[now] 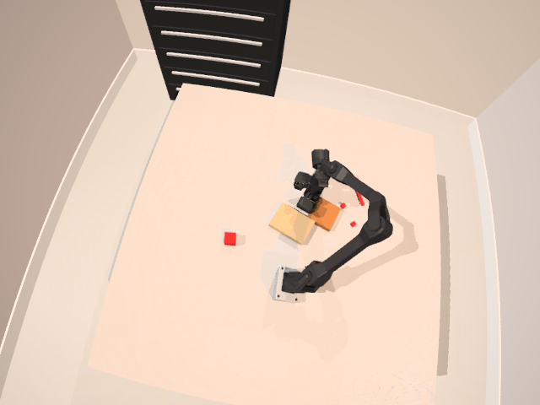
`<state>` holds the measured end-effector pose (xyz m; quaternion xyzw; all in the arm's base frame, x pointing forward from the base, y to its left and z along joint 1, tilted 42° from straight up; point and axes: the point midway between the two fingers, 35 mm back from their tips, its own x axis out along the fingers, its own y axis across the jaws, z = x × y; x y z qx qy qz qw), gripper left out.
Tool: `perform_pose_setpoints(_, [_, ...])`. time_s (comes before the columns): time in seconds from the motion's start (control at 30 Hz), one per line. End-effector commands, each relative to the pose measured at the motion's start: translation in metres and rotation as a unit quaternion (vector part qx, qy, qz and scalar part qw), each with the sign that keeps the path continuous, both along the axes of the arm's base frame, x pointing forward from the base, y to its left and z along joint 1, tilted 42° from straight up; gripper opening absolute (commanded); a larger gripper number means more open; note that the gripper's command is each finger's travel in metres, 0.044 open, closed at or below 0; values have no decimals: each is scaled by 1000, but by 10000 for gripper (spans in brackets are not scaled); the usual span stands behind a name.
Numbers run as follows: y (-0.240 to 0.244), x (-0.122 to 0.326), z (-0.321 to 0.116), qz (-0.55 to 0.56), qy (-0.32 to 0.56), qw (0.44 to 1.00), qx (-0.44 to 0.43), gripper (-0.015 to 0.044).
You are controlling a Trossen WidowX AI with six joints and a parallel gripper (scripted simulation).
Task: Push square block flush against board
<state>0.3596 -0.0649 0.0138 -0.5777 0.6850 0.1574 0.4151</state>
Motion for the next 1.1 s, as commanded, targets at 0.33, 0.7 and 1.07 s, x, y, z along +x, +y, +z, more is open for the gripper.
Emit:
perform_pose_setpoints(0.33, [-4, -1, 2, 6, 0, 1000, -2, 0])
perform_pose_setpoints(0.7, [-9, -3, 7, 6, 0, 1000, -2, 0])
perform_pose_setpoints(1.07, [-14, -5, 11, 6, 0, 1000, -2, 0])
